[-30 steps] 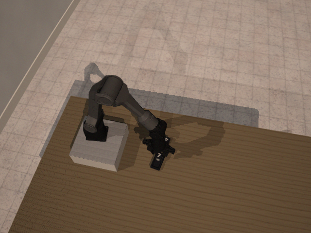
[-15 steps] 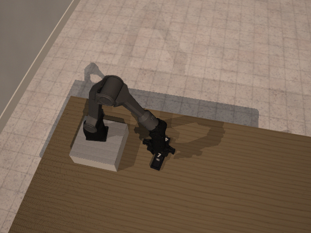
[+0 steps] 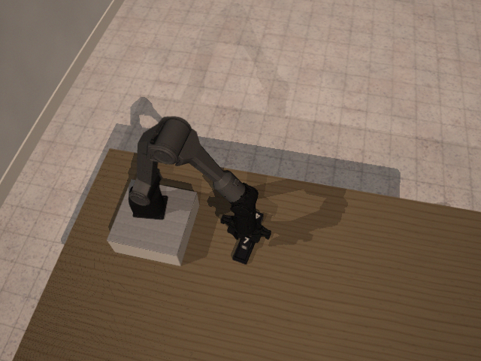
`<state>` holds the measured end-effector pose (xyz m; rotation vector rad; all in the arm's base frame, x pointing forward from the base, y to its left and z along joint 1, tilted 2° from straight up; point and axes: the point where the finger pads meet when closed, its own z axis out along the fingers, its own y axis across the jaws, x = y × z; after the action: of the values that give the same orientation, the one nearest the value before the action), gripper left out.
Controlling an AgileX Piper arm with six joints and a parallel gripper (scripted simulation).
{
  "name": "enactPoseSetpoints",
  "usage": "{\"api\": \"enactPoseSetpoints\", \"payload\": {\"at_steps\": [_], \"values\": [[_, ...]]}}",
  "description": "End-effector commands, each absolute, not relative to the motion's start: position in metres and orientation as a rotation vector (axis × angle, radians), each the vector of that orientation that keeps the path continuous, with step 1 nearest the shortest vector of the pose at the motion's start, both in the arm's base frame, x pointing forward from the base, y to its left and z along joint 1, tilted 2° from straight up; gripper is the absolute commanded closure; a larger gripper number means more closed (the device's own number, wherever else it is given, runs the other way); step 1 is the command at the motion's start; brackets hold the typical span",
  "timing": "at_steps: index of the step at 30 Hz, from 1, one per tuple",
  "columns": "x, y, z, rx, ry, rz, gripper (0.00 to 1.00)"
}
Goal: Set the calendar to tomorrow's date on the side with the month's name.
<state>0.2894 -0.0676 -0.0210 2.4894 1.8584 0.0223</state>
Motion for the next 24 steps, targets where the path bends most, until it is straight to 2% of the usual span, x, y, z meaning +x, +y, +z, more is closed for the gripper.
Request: {"api": "enactPoseSetpoints", "payload": {"at_steps": [1,24], "values": [[0.2889,-0.0672,-0.0221,2.490,1.860,0.019,0.36],[0.2886,-0.0673,-0.0288,2.491,1.861,0.017,0.36]]}}
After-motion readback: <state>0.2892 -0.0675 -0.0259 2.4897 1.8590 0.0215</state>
